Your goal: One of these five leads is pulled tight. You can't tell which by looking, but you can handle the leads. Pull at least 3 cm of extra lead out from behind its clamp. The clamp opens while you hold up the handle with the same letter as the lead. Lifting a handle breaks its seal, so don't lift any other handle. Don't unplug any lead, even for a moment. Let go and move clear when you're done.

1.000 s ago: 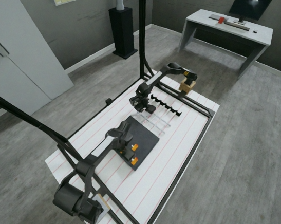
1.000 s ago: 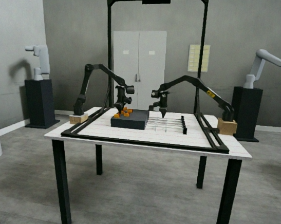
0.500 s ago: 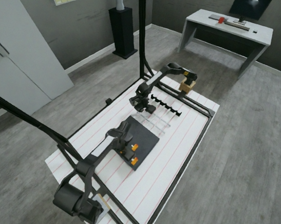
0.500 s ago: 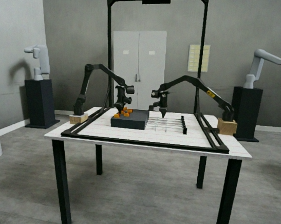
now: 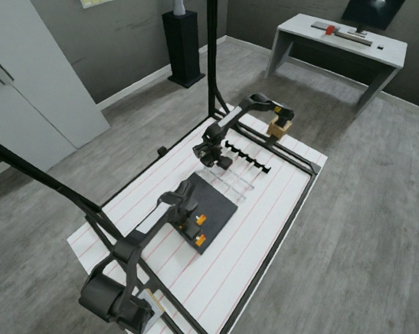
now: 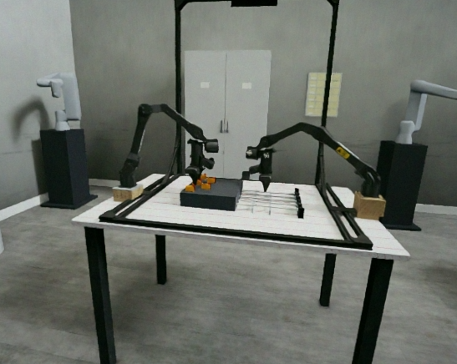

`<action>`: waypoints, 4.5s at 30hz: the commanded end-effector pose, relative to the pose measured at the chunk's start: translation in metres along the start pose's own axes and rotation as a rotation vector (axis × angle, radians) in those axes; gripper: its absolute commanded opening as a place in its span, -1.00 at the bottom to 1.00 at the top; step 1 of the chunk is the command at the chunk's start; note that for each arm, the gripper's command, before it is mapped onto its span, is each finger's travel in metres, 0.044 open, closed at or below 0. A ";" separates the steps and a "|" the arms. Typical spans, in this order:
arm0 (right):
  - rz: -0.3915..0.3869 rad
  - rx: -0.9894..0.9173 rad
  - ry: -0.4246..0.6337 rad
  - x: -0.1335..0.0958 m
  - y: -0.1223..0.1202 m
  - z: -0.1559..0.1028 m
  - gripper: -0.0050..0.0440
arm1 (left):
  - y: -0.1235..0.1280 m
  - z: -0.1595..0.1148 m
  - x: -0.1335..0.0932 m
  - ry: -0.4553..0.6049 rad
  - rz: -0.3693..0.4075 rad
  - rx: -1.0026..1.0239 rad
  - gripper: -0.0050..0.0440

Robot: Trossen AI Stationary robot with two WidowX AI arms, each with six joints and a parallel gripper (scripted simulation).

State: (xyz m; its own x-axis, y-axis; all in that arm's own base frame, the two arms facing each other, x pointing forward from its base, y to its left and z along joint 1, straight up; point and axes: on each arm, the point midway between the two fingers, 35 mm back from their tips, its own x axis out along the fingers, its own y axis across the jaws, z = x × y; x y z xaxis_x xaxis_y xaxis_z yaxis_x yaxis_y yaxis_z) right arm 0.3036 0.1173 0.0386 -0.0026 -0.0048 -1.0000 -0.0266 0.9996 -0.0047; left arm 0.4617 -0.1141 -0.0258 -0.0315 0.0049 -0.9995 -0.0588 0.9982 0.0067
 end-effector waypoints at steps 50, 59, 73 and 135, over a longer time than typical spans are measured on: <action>0.008 0.000 -0.022 -0.007 0.001 0.003 -1.00 | -0.002 0.005 -0.015 -0.034 -0.011 0.000 0.06; 0.008 0.000 -0.022 -0.007 0.001 0.003 -1.00 | -0.002 0.005 -0.015 -0.034 -0.011 0.000 0.06; 0.012 0.001 -0.022 -0.007 0.002 0.003 -1.00 | 0.053 0.006 -0.018 -0.033 -0.009 0.001 0.06; 0.012 0.001 -0.022 -0.007 0.002 0.003 -1.00 | 0.101 0.008 0.029 -0.031 -0.007 0.001 0.06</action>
State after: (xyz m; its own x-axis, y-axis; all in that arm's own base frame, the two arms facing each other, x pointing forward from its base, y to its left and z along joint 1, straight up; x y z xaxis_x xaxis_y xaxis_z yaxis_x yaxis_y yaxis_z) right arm 0.3036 0.1179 0.0385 -0.0035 -0.0005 -1.0000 -0.0258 0.9997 -0.0004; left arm 0.4596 -0.0128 -0.0573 -0.0139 -0.0017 -0.9999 -0.0628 0.9980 -0.0009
